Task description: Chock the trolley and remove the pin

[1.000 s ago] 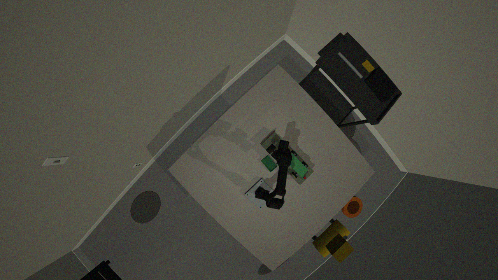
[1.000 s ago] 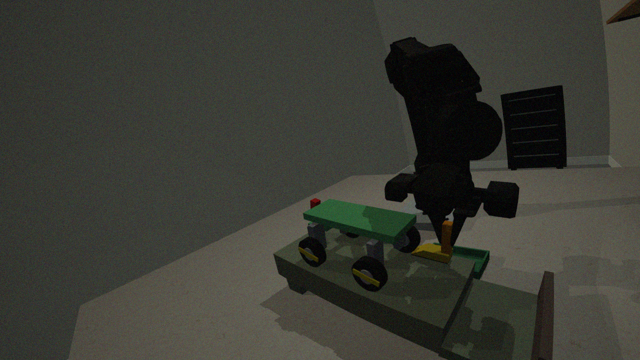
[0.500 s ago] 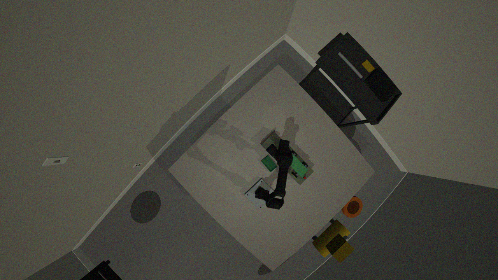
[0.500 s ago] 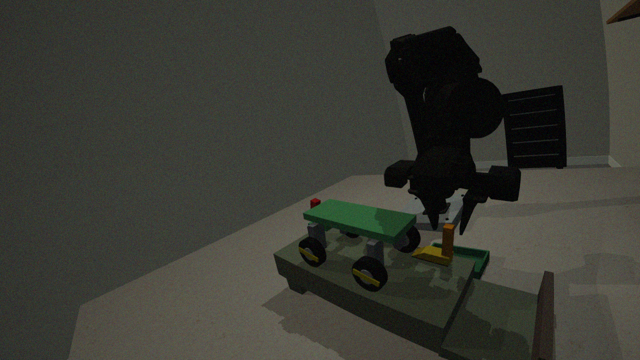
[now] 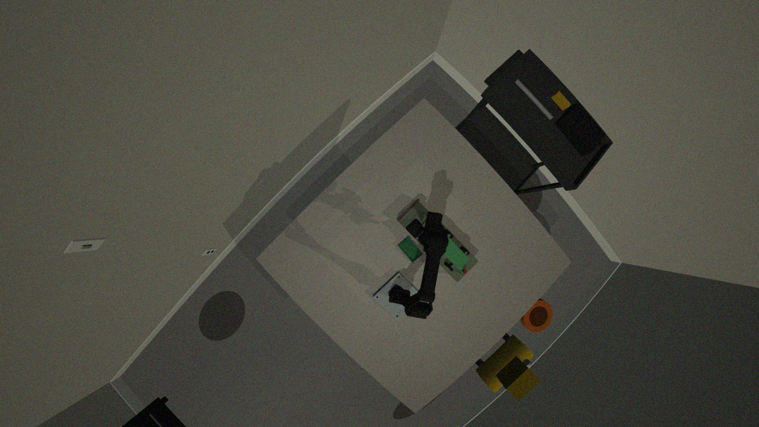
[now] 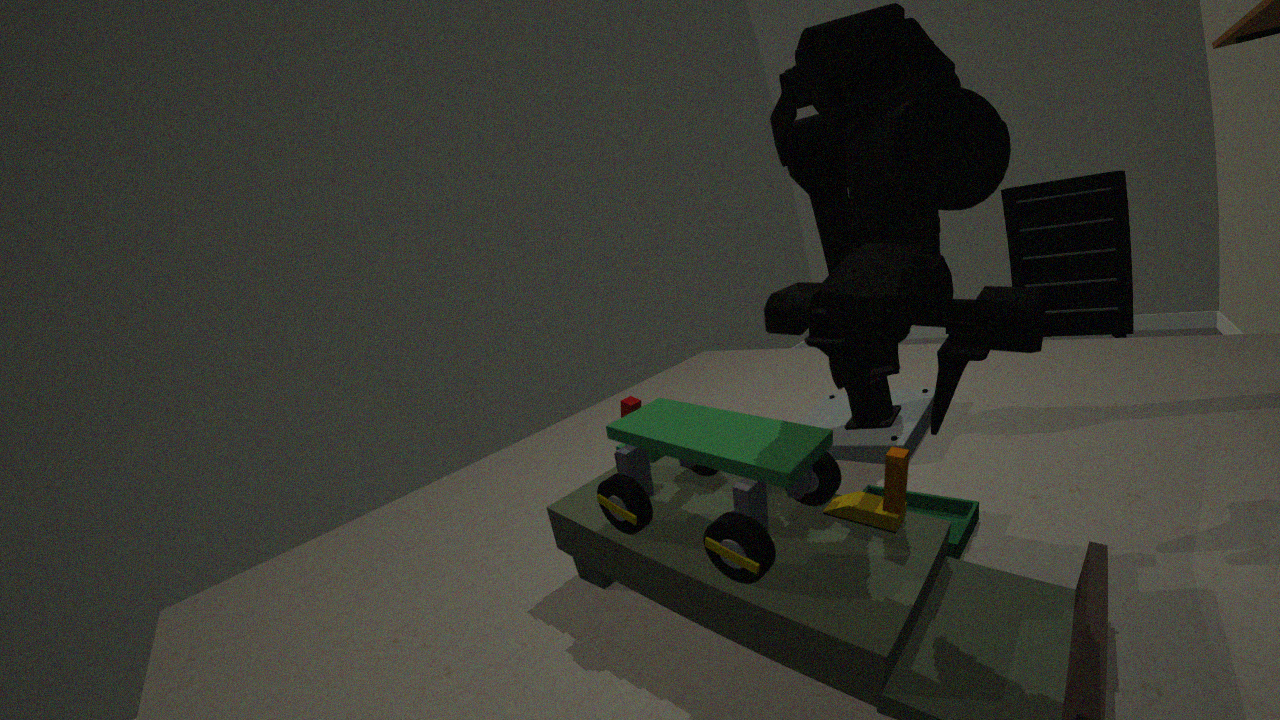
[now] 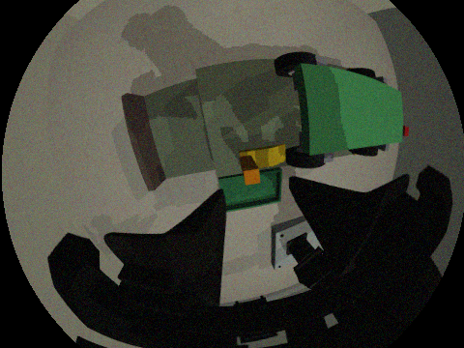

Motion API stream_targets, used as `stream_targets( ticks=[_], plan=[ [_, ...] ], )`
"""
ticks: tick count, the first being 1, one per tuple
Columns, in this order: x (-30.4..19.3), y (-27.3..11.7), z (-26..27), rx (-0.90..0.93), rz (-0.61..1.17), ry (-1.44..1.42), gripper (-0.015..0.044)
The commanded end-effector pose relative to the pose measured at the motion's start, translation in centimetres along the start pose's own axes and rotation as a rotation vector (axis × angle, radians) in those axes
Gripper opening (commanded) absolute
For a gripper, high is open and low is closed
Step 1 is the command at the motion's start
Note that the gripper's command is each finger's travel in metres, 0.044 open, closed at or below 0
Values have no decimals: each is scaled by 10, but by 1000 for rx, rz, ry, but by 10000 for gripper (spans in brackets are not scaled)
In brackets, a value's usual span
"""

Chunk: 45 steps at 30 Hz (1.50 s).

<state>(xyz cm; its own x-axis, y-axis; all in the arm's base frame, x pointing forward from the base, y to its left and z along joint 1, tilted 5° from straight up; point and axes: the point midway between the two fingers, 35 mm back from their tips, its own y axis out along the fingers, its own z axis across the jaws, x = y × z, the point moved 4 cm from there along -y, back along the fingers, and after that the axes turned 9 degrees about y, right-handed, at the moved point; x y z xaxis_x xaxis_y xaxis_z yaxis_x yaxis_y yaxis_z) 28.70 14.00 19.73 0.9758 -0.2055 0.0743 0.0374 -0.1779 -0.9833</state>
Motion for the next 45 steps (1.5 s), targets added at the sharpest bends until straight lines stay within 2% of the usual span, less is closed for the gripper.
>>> stream_targets(
  ticks=[1, 2, 8, 22, 45],
  plan=[
    [2, -2, -4, 18, -9, -18, 216],
    [4, -4, -7, 33, -17, -33, 190],
    [12, -15, -25, 94, -70, -124, 190],
    [45, -19, -85, -27, -82, -611, 190],
    [68, -27, -197, -184, 91, -1438, 190]
  ],
)
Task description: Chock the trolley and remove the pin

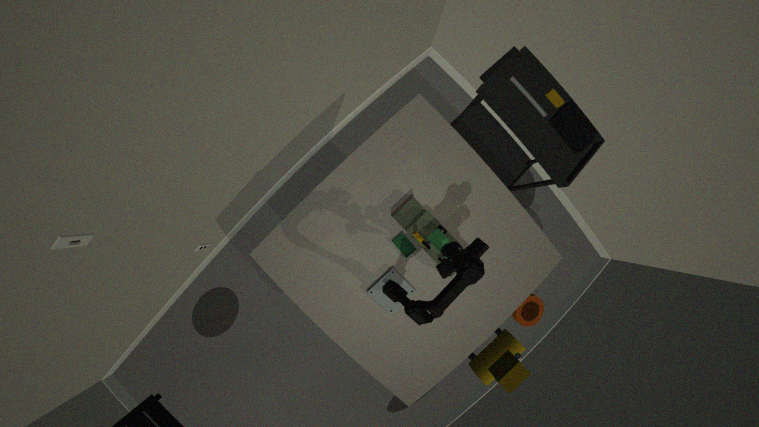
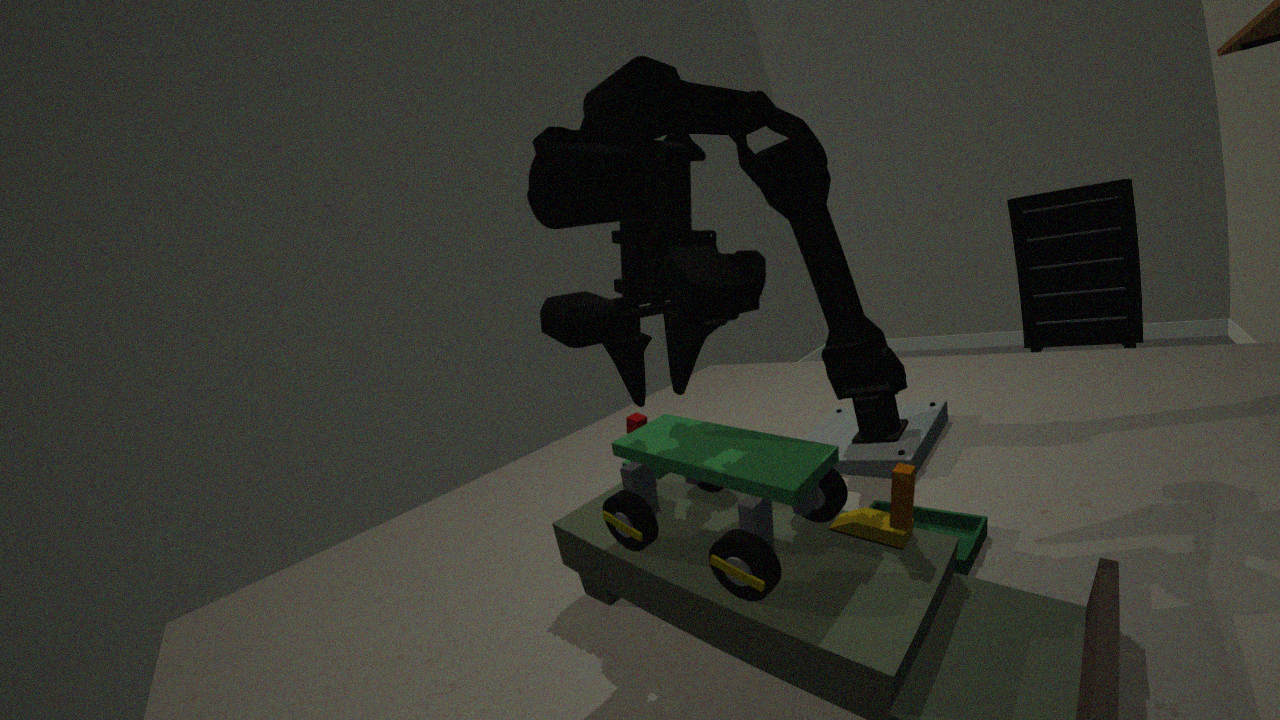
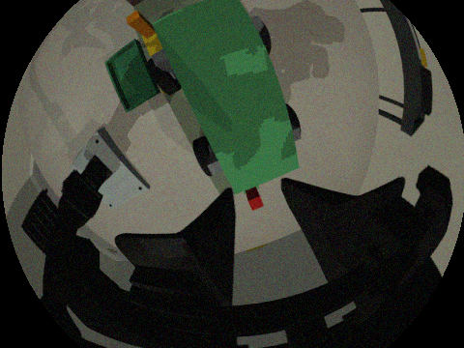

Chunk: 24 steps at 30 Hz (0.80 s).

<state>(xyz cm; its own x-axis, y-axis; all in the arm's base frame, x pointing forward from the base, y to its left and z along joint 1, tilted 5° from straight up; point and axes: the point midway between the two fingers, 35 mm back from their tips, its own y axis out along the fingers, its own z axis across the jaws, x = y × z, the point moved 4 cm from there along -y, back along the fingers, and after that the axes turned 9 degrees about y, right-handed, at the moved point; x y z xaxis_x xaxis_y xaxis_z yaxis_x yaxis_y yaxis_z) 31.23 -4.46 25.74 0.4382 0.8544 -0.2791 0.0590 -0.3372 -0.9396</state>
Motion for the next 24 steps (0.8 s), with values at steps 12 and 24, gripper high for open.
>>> stream_targets(
  ticks=[12, 24],
  plan=[
    [-31, 2, -8, 16, 54, -230, 190],
    [-32, 19, -8, 15, 53, -230, 190]
  ],
)
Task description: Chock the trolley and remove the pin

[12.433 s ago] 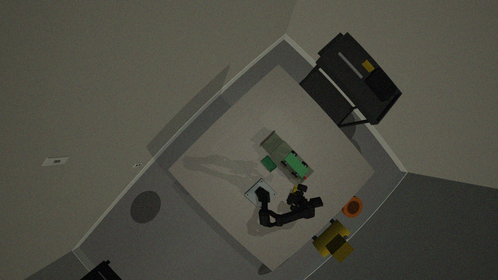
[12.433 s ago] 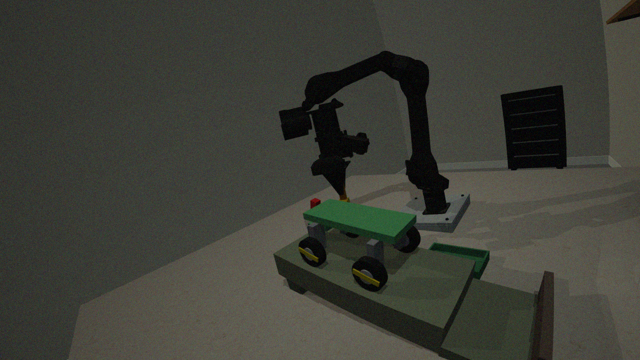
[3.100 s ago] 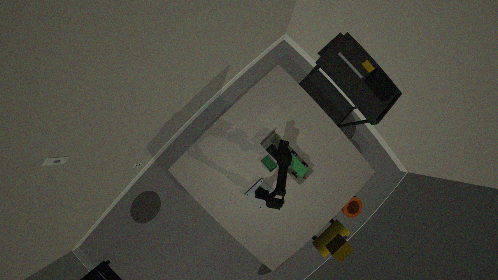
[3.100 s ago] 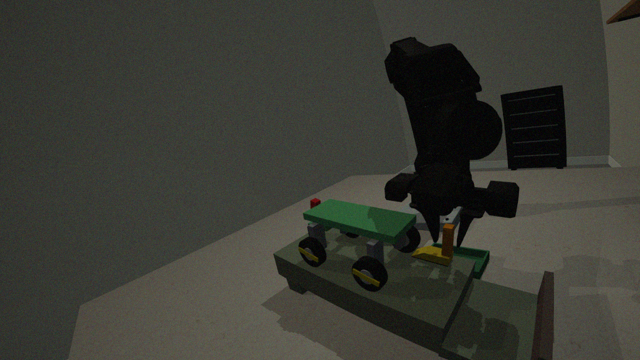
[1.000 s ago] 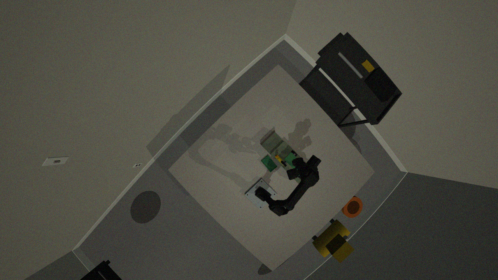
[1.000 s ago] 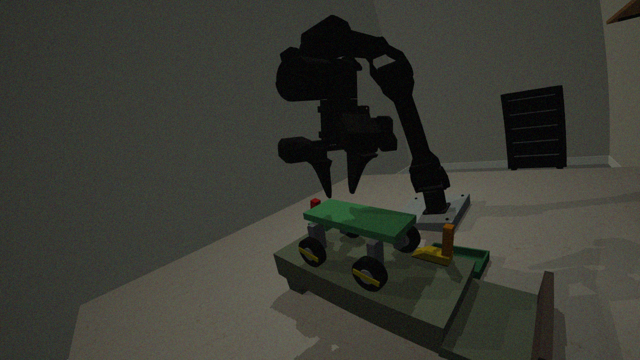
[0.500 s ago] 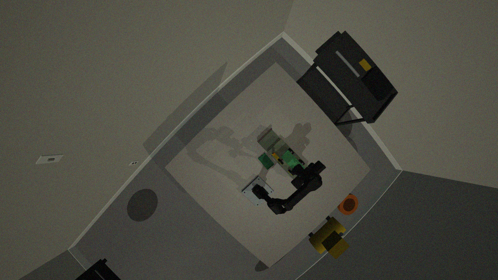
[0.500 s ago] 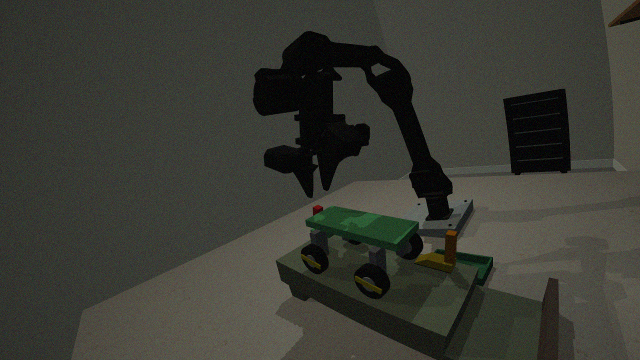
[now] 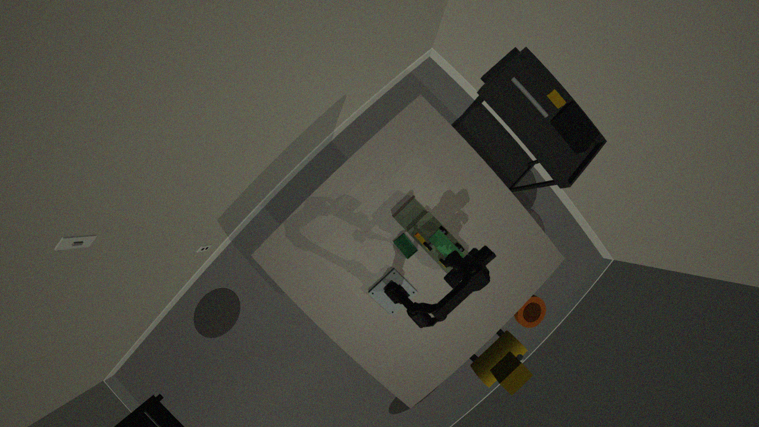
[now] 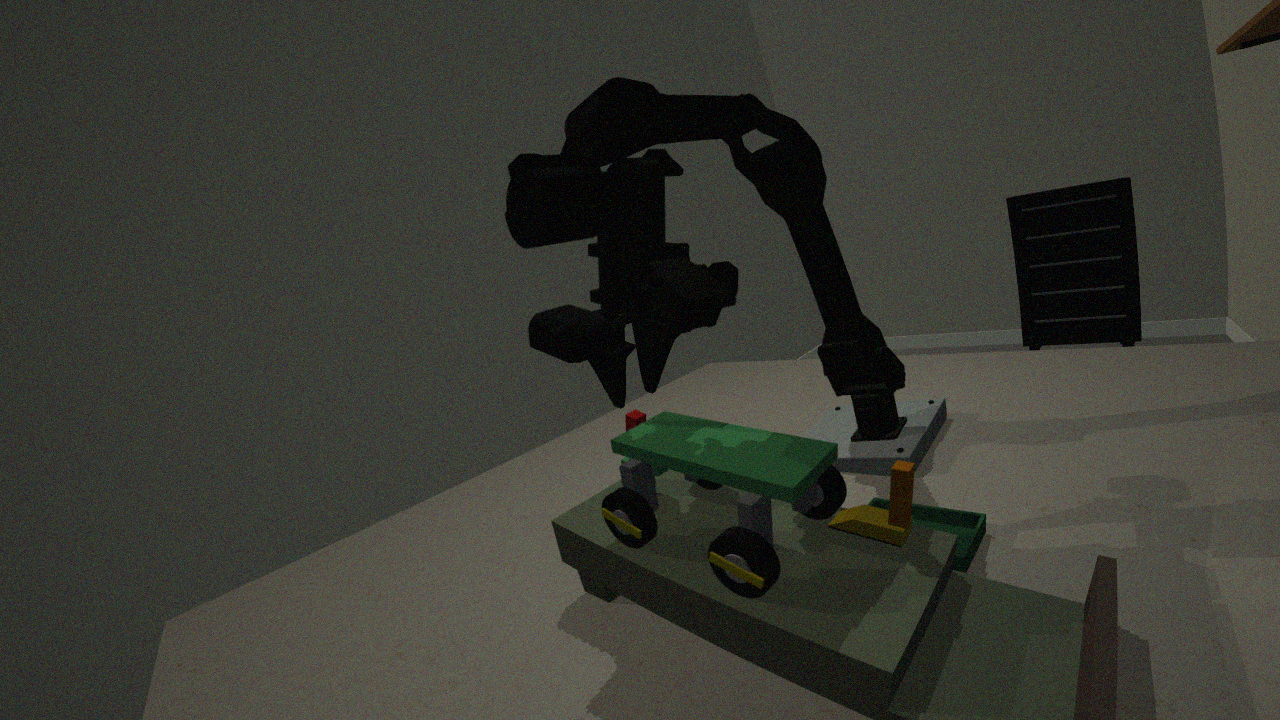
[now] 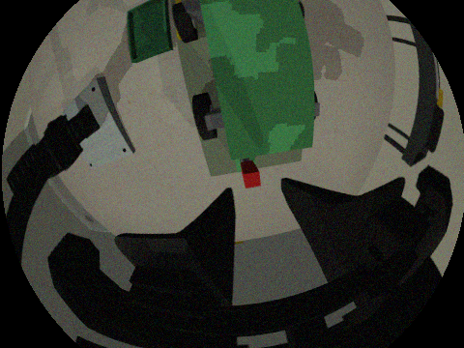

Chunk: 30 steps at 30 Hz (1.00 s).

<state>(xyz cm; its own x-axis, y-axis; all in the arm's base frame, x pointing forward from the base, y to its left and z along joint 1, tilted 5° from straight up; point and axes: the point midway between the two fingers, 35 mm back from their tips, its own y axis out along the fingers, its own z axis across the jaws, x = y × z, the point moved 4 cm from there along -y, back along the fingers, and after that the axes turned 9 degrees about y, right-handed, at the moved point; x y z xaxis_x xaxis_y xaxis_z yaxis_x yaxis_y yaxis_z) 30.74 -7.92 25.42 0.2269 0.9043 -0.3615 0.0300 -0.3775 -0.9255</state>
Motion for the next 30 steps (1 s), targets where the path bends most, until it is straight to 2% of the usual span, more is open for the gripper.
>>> stream_targets(
  ticks=[1, 30],
  plan=[
    [0, 7, 0, 2, 3, -3, 190],
    [-1, 44, 0, 2, 4, -3, 190]
  ],
)
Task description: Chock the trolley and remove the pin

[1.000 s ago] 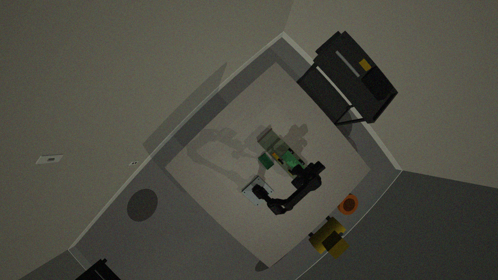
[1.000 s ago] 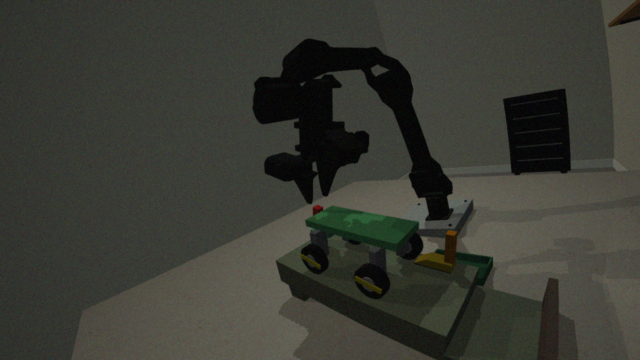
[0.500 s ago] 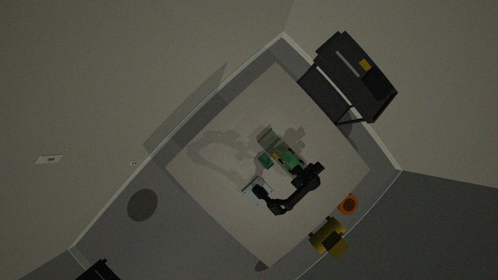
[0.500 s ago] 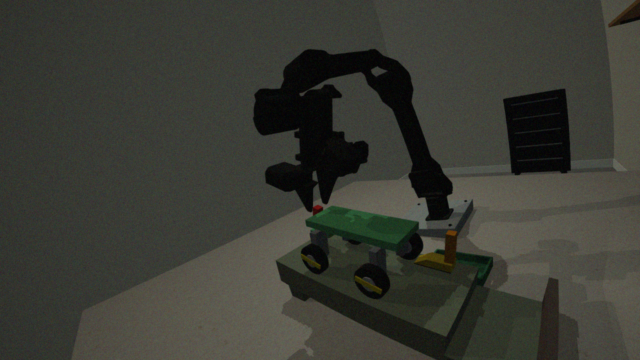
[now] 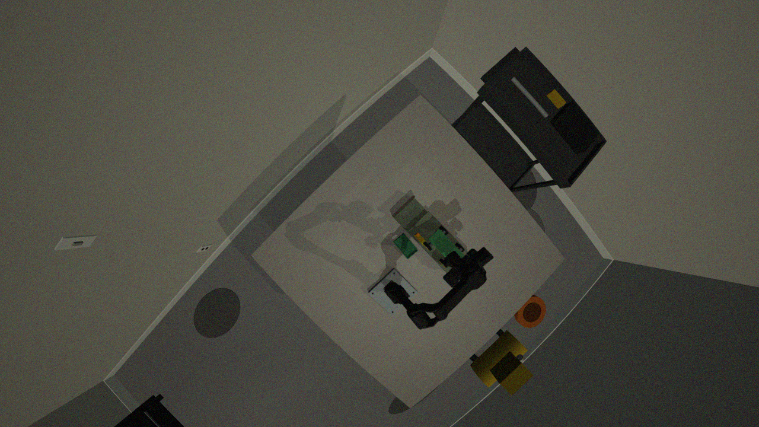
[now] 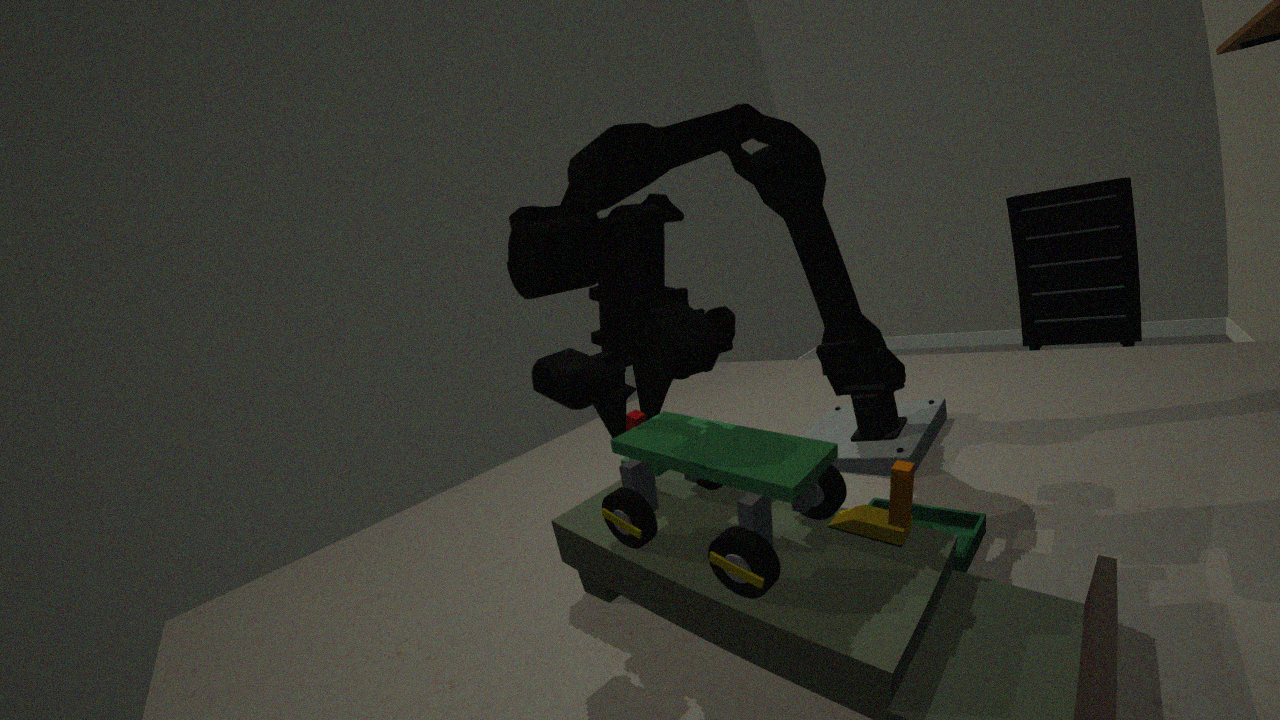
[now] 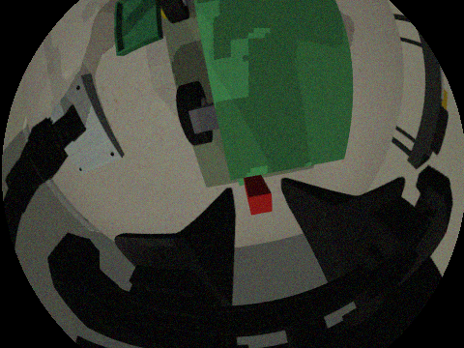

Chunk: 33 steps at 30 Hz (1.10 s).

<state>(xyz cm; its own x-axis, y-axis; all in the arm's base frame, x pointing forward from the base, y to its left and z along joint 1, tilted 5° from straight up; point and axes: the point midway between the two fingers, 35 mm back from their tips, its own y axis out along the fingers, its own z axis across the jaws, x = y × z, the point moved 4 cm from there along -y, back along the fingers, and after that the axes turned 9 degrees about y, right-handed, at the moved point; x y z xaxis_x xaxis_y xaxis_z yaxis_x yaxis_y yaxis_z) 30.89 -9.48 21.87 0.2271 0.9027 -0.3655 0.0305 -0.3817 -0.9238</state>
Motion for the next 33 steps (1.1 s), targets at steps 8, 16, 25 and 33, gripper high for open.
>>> stream_targets(
  ticks=[8, 16, 25, 33],
  plan=[
    [0, 17, 1, 3, 0, -3, 190],
    [0, 15, 1, 1, 2, 0, 52],
    [0, 14, 1, 1, 2, 0, 0],
    [-2, 8, 1, 3, 0, -3, 0]
  ],
)
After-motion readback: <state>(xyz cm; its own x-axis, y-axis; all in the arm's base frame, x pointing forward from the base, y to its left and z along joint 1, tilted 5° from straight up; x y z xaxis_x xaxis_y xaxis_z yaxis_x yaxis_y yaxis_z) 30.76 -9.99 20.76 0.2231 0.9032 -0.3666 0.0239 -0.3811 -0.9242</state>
